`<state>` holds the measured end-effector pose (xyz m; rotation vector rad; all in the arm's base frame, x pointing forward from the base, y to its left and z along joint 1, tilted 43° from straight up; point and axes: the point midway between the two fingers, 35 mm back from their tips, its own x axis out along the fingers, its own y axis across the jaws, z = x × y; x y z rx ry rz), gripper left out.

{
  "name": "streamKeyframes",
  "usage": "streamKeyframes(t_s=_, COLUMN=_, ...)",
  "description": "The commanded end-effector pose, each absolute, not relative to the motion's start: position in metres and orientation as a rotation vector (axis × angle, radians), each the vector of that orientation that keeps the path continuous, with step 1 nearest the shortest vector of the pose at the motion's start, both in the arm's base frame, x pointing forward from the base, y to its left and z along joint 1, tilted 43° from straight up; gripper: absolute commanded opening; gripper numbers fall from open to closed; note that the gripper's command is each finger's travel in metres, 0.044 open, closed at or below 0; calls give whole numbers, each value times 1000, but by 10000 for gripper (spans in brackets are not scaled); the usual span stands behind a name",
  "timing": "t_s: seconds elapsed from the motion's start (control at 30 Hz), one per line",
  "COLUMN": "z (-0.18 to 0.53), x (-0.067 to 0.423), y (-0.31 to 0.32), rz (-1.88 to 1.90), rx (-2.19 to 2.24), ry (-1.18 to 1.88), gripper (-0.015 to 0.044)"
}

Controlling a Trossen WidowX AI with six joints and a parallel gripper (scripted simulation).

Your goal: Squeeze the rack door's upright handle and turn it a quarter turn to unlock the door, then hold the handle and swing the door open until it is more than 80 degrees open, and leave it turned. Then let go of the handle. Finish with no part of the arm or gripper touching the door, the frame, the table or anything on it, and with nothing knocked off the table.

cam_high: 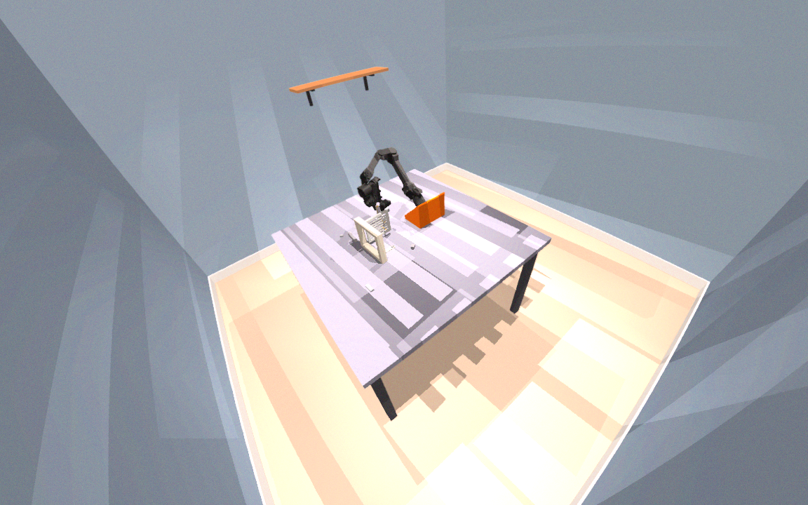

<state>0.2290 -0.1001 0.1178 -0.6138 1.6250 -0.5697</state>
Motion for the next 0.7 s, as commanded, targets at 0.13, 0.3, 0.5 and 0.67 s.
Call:
streamKeyframes(t_s=0.13, z=125, x=232, y=-92, rz=-568, rx=-608, ry=1624, gripper=290)
streamKeyframes(t_s=0.3, z=130, x=233, y=-88, rz=-567, rx=-607, ry=1624, gripper=290)
streamKeyframes(t_s=0.5, z=136, x=234, y=-82, rz=-566, rx=-606, ry=1624, gripper=290)
streamKeyframes(t_s=0.67, z=141, x=235, y=-77, rz=-566, rx=-606, ry=1625, gripper=290)
